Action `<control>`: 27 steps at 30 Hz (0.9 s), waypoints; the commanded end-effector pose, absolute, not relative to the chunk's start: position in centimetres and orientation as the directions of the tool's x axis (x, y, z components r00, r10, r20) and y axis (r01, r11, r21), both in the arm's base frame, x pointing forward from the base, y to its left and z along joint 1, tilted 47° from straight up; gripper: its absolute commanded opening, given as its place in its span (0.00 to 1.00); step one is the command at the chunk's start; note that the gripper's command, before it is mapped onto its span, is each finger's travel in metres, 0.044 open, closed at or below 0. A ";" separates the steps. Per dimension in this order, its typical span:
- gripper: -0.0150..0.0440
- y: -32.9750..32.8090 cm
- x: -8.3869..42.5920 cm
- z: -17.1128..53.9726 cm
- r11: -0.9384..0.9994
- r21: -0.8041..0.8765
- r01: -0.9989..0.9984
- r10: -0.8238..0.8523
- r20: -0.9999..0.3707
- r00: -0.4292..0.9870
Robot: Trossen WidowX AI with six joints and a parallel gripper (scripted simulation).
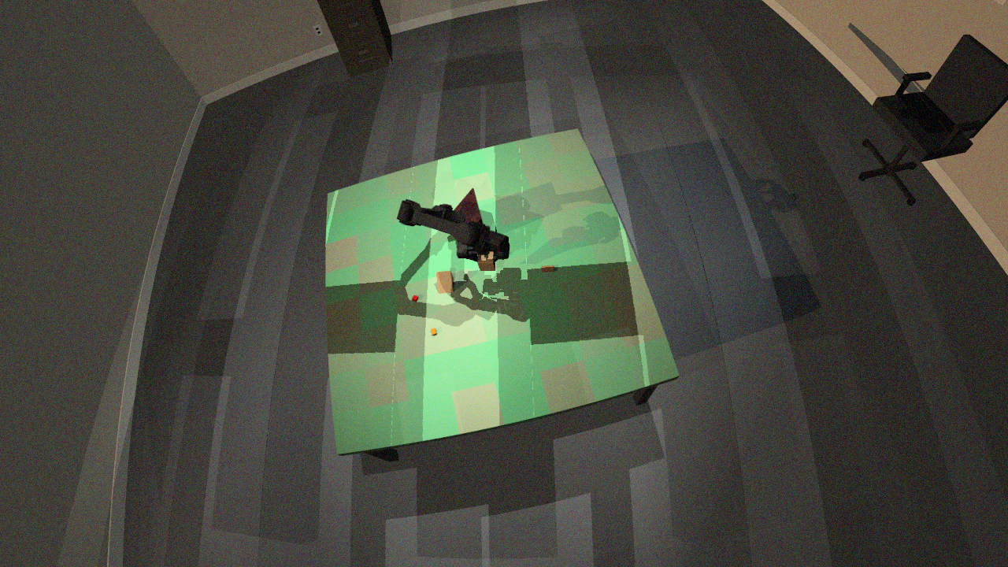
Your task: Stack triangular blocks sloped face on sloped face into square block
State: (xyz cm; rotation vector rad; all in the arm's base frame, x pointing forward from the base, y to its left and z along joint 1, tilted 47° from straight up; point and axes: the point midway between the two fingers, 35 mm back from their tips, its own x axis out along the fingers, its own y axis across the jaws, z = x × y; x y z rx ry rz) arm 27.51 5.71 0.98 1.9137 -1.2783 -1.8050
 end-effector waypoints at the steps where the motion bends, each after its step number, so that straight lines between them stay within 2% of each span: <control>1: 0.25 5.8 27.6 1.0 -0.633 0.702 -0.327 -0.713 -0.693 -0.106; 9: 0.25 5.7 27.7 1.3 -0.635 0.701 -0.325 -0.713 -0.694 -0.104; 27: 0.25 2.5 30.5 7.7 -0.659 0.696 -0.285 -0.711 -0.700 -0.065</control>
